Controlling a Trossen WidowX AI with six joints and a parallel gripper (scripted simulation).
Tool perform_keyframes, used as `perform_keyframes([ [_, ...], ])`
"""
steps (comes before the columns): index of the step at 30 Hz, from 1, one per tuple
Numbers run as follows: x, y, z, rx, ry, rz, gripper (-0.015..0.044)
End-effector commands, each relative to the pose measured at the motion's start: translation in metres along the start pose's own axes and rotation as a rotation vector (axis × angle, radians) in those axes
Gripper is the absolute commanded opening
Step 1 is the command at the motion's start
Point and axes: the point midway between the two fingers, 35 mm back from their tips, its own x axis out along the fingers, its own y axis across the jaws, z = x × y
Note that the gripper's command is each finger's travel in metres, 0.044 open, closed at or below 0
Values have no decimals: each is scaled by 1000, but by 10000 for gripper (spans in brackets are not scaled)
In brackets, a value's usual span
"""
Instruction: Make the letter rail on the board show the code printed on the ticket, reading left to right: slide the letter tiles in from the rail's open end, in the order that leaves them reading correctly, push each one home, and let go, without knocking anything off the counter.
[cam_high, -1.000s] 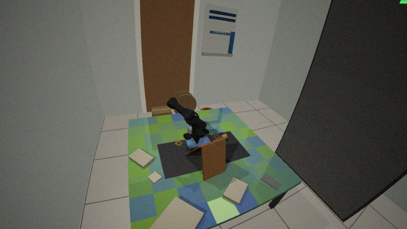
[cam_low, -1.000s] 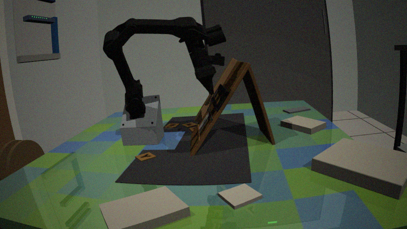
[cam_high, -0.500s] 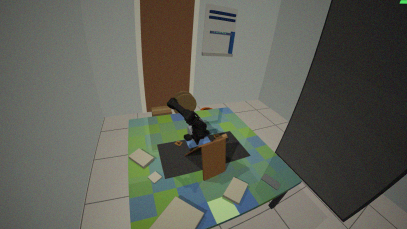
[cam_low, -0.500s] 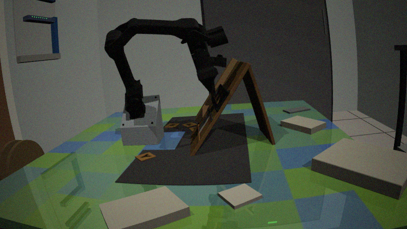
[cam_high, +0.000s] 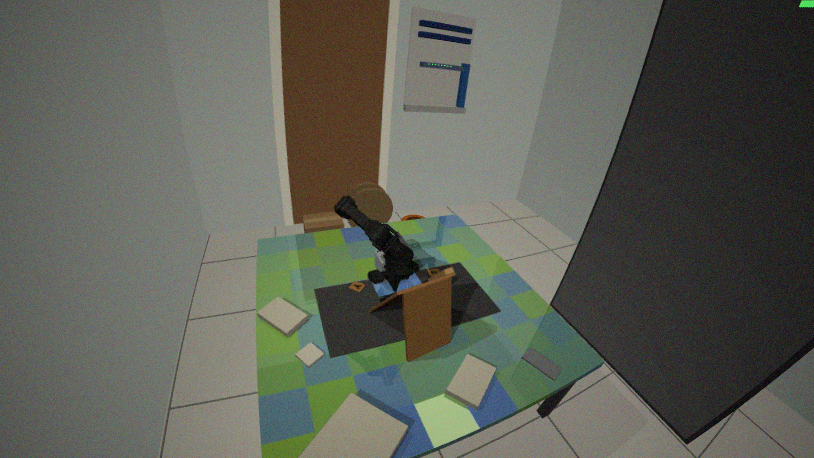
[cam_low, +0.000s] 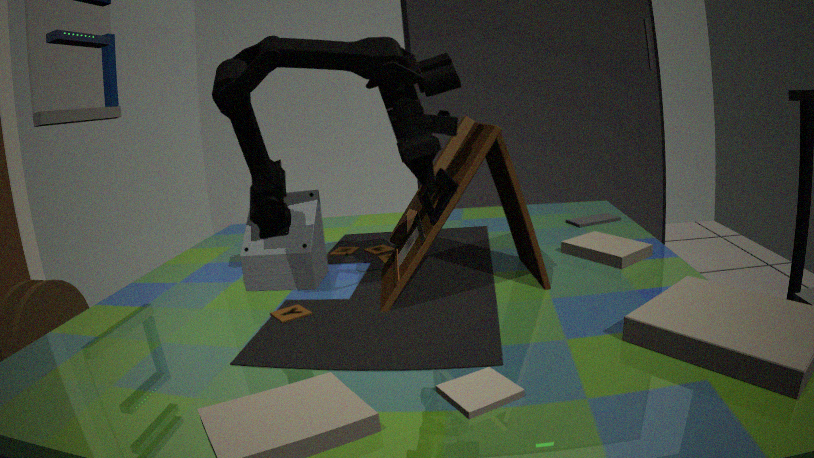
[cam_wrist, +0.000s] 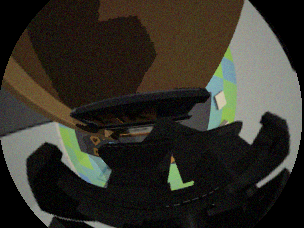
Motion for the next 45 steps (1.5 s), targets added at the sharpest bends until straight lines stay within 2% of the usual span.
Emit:
perform_keyframes([
  [1, 0, -2, 4, 3, -8, -3, 0],
  [45, 8, 4, 8, 3, -8, -3, 0],
])
